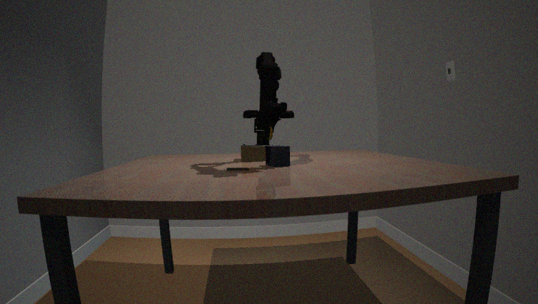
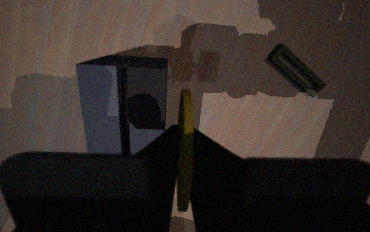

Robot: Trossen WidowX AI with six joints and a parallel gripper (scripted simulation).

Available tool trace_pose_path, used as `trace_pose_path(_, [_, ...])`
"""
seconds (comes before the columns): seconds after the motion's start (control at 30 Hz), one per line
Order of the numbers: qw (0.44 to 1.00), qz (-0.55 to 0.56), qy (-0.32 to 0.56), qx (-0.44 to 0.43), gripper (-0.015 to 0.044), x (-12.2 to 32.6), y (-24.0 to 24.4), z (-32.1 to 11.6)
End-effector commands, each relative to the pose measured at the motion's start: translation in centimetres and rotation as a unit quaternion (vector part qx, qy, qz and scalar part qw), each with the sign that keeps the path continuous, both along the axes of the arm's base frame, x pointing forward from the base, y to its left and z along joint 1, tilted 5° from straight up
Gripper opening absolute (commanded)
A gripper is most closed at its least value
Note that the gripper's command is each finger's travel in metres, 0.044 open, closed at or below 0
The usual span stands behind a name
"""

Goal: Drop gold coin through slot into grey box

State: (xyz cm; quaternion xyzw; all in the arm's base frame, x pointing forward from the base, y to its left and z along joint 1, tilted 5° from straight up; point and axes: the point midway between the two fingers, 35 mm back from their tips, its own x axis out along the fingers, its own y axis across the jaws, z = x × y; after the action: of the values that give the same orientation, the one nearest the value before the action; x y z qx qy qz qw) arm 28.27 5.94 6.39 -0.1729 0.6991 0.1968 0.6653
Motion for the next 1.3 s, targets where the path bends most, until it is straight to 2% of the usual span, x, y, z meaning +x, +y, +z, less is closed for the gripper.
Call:
trace_pose_path(0.0, [1.0, -0.002, 0.0, 0.004, 0.0, -0.7, 0.6, 0.0])
trace_pose_path(0.47, [1.0, -0.002, 0.002, 0.008, 0.0, -3.5, 2.6, -0.2])
trace_pose_path(1.27, [1.0, 0.0, 0.002, 0.005, 0.0, -3.4, 2.6, -0.1])
